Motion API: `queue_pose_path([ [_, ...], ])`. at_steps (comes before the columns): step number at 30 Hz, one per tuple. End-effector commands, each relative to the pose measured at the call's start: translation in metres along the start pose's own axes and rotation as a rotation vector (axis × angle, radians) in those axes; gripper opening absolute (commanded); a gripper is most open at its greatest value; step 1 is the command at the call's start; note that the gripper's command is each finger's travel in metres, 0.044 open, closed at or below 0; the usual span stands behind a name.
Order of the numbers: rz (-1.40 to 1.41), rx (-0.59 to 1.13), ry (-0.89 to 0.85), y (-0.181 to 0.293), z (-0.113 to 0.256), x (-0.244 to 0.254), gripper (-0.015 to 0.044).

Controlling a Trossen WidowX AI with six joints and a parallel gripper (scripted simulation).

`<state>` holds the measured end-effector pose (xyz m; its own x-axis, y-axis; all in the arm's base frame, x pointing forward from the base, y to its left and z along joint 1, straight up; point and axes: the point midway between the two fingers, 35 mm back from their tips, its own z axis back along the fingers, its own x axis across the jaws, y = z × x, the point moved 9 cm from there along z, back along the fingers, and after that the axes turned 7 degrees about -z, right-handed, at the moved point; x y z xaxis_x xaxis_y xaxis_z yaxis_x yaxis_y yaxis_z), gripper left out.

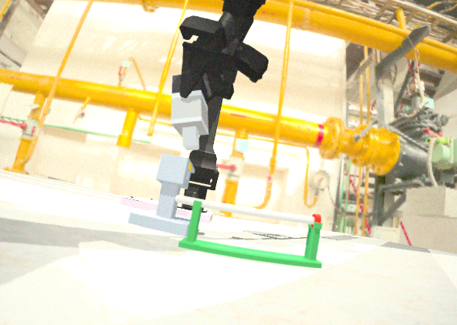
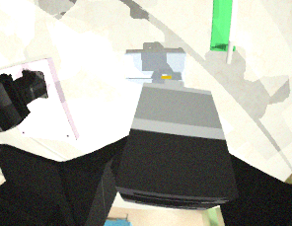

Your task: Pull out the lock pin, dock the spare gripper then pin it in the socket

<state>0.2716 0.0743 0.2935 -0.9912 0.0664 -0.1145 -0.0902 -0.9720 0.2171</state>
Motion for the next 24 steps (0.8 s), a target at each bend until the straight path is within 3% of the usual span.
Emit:
queue_pose_path([
  [1, 0.023, 0.055, 0.051, -0.001, 0.013, 0.010, 0.0000],
  [10, 0.055, 0.108, 0.082, -0.004, 0.020, 0.018, 0.0000],
  [24, 0.085, 0.220, 0.094, -0.020, 0.002, 0.019, 0.0000],
])
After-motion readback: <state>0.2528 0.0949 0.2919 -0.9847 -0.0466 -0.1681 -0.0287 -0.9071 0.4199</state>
